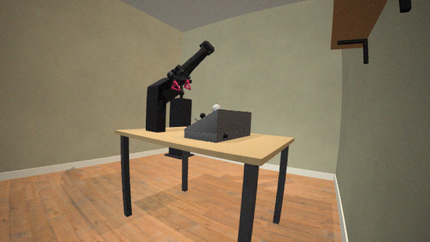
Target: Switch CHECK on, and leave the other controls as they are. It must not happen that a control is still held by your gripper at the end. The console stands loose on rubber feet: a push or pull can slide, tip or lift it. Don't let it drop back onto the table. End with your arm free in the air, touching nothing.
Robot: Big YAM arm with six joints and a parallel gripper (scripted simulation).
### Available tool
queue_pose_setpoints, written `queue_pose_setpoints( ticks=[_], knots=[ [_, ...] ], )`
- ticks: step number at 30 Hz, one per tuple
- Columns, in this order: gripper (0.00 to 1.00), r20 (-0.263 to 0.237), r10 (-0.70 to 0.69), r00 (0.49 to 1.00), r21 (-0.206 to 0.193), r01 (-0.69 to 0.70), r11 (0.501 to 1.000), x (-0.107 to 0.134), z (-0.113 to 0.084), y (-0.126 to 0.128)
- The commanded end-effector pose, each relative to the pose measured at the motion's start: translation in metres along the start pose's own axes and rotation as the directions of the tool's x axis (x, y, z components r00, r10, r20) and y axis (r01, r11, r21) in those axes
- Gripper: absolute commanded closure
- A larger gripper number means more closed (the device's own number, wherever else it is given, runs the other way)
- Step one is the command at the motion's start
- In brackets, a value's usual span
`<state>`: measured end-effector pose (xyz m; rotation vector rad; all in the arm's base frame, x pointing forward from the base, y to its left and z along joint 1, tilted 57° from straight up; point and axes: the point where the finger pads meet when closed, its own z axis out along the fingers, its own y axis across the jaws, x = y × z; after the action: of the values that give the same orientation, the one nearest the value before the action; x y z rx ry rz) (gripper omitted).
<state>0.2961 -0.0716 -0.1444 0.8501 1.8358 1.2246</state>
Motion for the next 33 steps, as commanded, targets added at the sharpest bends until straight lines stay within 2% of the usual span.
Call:
queue_pose_setpoints(
  ticks=[1,5,8,10,12,14,15,16,17,18,19,20,21,22,23,24,25,27,31,33],
  knots=[
    [0.0,0.016,-0.025,1.0,-0.003,0.025,1.0,-0.005,-0.001,-0.002],
    [0.0,0.009,-0.018,1.0,-0.001,0.018,1.0,-0.006,0.001,0.0],
    [0.0,-0.023,-0.055,0.998,0.004,0.055,0.998,-0.01,0.013,-0.003],
    [0.0,-0.068,-0.08,0.995,0.019,0.081,0.997,-0.011,0.028,-0.01],
    [0.0,-0.068,-0.08,0.995,0.019,0.081,0.997,-0.011,0.028,-0.01],
    [0.0,-0.134,-0.114,0.984,0.038,0.121,0.992,-0.012,0.05,-0.017],
    [0.0,-0.134,-0.114,0.984,0.038,0.121,0.992,-0.012,0.05,-0.017],
    [0.0,-0.173,-0.134,0.976,0.047,0.144,0.989,-0.012,0.062,-0.019],
    [0.0,-0.173,-0.134,0.976,0.047,0.144,0.989,-0.012,0.062,-0.019],
    [0.0,-0.212,-0.153,0.965,0.054,0.168,0.984,-0.011,0.074,-0.021],
    [0.0,-0.212,-0.153,0.965,0.054,0.168,0.984,-0.011,0.074,-0.021],
    [0.0,-0.251,-0.172,0.953,0.059,0.192,0.98,-0.01,0.085,-0.022],
    [0.0,-0.251,-0.172,0.953,0.059,0.192,0.98,-0.01,0.085,-0.022],
    [0.0,-0.286,-0.189,0.939,0.063,0.215,0.975,-0.008,0.095,-0.022],
    [0.0,-0.286,-0.189,0.939,0.063,0.215,0.975,-0.008,0.095,-0.022],
    [0.0,-0.316,-0.203,0.927,0.065,0.234,0.97,-0.007,0.104,-0.021],
    [0.0,-0.316,-0.203,0.927,0.065,0.234,0.97,-0.007,0.104,-0.021],
    [0.0,-0.357,-0.221,0.908,0.066,0.261,0.963,-0.005,0.115,-0.019],
    [0.0,-0.371,-0.228,0.9,0.065,0.27,0.961,-0.004,0.118,-0.019],
    [0.0,-0.353,-0.211,0.911,0.08,0.254,0.964,-0.009,0.111,-0.023]
  ],
)
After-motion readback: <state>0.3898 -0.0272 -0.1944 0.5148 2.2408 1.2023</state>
